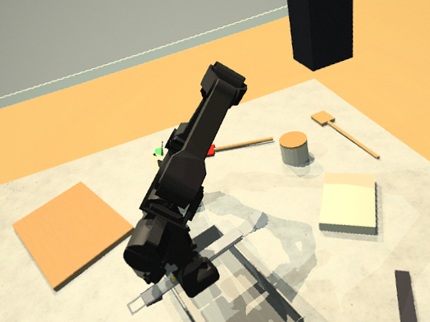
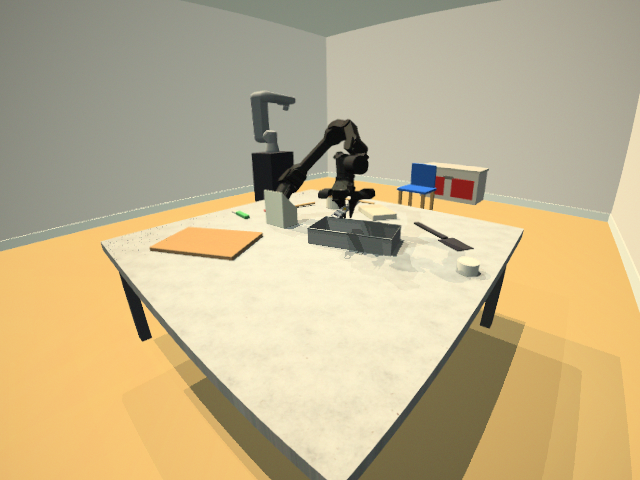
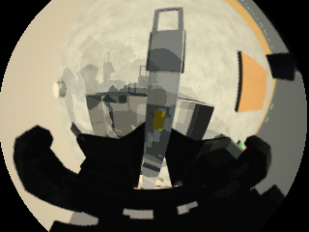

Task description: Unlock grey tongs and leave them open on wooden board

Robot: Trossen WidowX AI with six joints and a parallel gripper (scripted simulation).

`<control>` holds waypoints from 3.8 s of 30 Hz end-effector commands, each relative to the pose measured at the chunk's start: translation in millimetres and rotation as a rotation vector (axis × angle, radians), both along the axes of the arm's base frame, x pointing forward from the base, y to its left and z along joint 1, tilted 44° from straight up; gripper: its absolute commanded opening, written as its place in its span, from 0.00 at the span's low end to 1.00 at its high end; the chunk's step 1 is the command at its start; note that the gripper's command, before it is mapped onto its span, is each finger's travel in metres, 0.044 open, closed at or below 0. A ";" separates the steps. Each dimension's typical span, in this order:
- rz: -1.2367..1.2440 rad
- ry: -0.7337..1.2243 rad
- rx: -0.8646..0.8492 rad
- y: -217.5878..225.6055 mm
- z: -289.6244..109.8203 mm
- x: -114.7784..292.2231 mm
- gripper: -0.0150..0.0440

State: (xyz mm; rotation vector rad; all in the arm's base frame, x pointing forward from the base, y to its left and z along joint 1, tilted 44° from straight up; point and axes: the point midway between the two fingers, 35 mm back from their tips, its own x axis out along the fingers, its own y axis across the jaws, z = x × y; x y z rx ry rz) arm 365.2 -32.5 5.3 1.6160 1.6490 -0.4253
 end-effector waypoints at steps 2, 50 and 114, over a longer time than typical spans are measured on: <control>0.060 0.041 -0.013 -0.5 3.5 -3.0 0.00; -0.409 0.478 -0.008 -221.4 -126.6 -125.0 0.00; -0.961 1.037 0.004 -279.6 -184.1 -456.5 0.00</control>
